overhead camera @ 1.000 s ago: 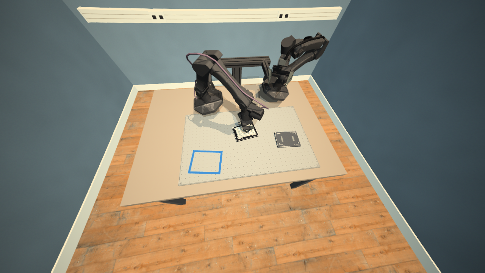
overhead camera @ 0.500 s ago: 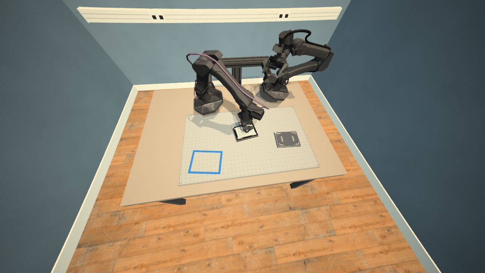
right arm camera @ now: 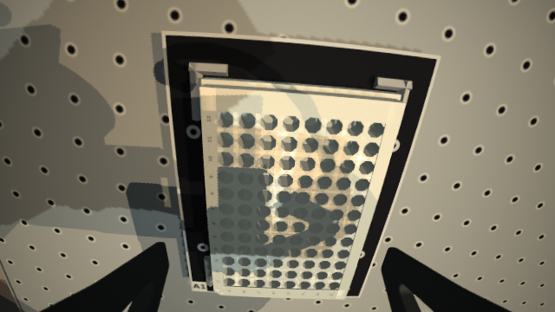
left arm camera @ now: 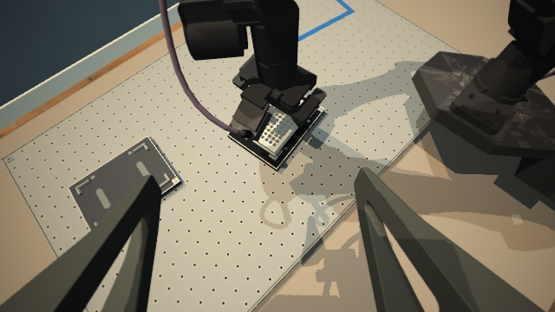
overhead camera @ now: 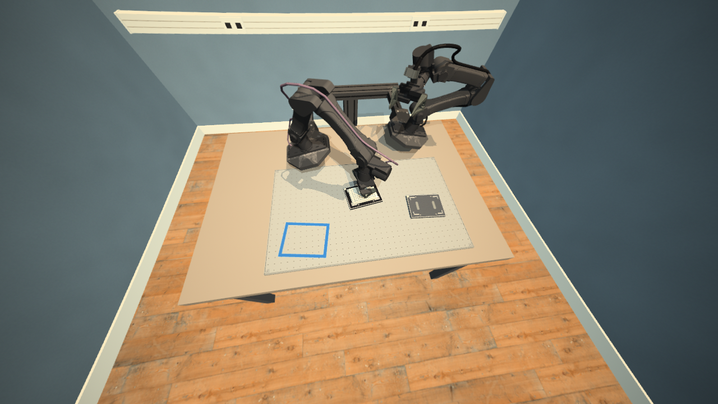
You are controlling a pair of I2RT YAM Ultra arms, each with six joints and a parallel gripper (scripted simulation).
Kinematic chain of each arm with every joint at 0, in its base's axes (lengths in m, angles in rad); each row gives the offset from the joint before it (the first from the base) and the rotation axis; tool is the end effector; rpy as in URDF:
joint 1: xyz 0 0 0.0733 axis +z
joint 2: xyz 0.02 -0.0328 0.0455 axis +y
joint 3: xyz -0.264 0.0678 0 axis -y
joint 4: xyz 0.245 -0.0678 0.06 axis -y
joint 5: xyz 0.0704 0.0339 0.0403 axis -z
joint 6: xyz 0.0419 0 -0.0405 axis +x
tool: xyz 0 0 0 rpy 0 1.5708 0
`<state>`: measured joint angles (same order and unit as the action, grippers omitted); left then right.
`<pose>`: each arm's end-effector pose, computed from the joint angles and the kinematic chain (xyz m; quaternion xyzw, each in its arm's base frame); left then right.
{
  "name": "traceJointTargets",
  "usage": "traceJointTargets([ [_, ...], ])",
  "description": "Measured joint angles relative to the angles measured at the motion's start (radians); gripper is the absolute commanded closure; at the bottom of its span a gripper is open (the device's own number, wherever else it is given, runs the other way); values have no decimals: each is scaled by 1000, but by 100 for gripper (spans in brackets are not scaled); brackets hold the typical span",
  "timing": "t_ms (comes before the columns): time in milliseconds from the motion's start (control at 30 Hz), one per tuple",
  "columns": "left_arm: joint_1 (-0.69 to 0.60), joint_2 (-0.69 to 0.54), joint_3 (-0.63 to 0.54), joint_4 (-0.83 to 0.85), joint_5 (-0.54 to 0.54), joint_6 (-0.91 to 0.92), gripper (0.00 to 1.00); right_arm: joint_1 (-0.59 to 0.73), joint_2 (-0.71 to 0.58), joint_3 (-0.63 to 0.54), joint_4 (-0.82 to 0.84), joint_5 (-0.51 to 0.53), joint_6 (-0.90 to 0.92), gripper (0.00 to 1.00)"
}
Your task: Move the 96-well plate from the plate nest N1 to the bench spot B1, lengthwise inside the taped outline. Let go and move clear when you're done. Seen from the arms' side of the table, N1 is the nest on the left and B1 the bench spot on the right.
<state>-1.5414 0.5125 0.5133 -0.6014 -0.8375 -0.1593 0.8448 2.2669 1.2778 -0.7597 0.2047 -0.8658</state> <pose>0.0356 -0.1150 0.2527 0.3690 0.7436 -0.0828 0.5514 0.2406 0.2599 0.0400 0.7538 -0.6431 0.1008 0.0895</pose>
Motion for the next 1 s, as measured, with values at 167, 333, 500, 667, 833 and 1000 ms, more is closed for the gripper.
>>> traceJointTargets([
  [167, 0, 0, 0, -1, -1, -1, 0, -3, 7, 0, 19, 0, -3, 0],
  [333, 0, 0, 0, -1, -2, -2, 0, -9, 22, 0, 42, 2, -7, 0],
  [500, 0, 0, 0, -1, -2, -2, 0, -11, 40, 0, 66, 2, -11, 0],
  [667, 0, 0, 0, -1, -2, -2, 0, -16, 54, 0, 86, 3, -14, 0],
  [833, 0, 0, 0, -1, -2, -2, 0, -18, 65, 0, 103, 2, -18, 0],
  [1000, 0, 0, 0, -1, -2, -2, 0, -19, 74, 0, 111, 2, -19, 0],
])
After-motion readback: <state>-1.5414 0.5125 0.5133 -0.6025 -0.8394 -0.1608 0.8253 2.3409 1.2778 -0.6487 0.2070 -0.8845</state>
